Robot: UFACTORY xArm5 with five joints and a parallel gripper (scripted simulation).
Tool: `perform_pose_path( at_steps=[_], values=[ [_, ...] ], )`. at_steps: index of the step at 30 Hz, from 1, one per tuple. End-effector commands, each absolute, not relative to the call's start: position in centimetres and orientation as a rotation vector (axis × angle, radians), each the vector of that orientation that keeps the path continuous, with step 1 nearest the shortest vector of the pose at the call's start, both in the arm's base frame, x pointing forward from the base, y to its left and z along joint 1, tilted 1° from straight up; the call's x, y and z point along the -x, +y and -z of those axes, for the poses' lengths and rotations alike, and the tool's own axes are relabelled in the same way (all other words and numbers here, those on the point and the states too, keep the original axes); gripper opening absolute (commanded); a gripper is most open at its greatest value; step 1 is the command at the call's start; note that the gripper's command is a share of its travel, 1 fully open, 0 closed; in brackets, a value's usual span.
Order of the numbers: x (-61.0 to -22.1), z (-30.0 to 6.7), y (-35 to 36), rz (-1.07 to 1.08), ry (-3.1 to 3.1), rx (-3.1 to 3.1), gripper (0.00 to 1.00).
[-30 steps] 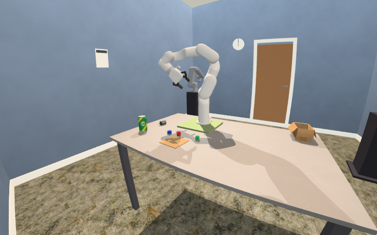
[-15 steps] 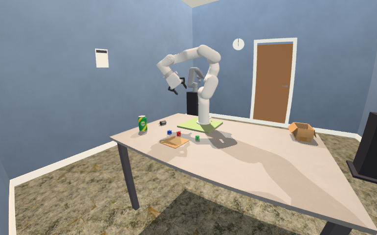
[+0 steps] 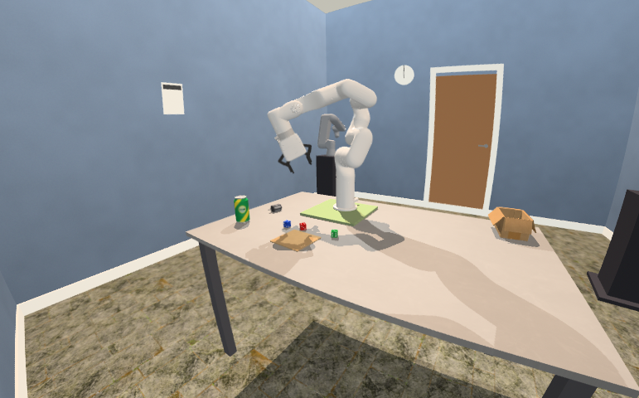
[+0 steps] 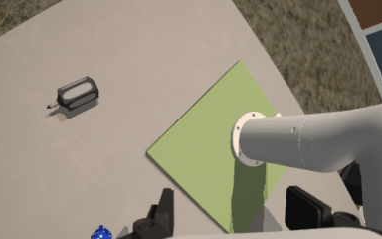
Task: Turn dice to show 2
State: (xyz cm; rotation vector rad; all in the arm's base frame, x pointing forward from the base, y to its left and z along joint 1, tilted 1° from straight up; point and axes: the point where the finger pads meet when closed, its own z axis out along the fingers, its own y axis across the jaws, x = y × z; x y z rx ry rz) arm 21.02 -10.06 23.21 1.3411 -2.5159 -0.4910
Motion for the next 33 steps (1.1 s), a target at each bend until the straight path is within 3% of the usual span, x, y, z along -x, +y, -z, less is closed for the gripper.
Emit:
perform_pose_path(
  at_steps=[1, 15, 33],
  values=[
    [-23.0, -21.7, -9.3, 0.419, -2.490, -1.473, 1.00],
    [-28.4, -17.3, -4.2, 0.171, -2.275, -2.021, 1.00],
    [-31.1, -15.0, 0.8, -0.008, -2.044, -2.391, 1.00]
  ],
)
